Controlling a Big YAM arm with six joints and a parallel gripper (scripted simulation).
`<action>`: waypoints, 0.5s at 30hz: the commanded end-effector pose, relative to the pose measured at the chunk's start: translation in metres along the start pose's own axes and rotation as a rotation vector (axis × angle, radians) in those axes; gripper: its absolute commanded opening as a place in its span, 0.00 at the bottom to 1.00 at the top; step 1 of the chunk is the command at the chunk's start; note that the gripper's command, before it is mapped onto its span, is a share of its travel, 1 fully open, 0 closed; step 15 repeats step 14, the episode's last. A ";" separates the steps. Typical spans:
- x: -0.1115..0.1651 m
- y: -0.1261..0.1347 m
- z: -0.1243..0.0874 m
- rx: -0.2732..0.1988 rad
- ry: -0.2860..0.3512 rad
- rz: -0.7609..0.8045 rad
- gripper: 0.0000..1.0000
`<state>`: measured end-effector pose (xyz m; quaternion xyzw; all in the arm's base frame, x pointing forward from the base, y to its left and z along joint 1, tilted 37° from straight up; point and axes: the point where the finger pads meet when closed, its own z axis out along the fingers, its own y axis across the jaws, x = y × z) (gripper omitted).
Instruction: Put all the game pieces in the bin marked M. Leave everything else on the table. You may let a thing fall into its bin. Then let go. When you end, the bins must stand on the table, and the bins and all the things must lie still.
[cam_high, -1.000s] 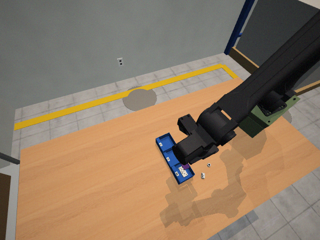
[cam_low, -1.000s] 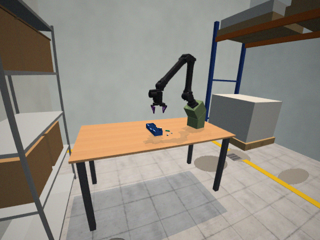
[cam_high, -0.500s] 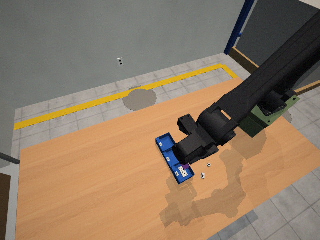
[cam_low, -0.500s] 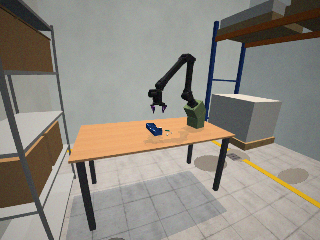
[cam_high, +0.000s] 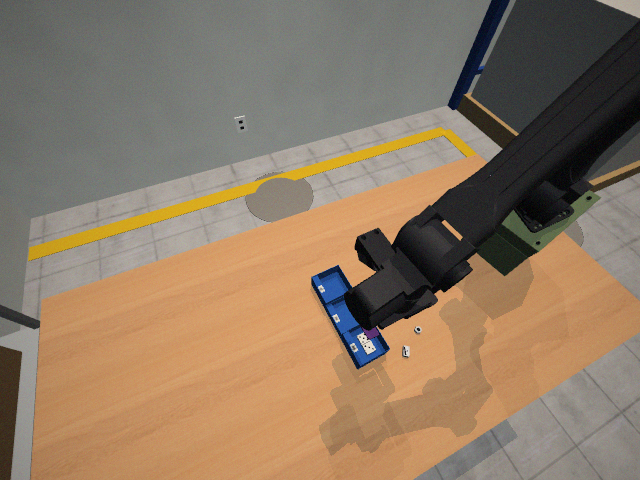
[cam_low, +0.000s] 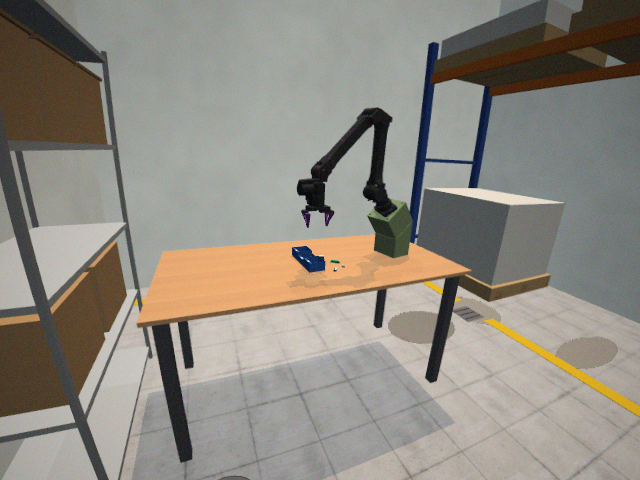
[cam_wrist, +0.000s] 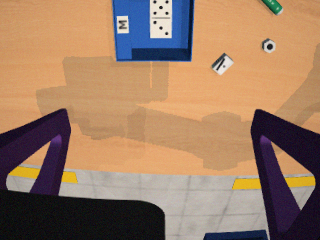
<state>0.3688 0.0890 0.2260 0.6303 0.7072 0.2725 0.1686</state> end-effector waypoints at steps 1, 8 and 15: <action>0.001 0.016 -0.009 -0.030 0.001 -0.001 1.00; 0.001 0.023 -0.009 -0.027 -0.001 -0.004 1.00; 0.001 0.023 -0.009 -0.027 -0.001 -0.004 1.00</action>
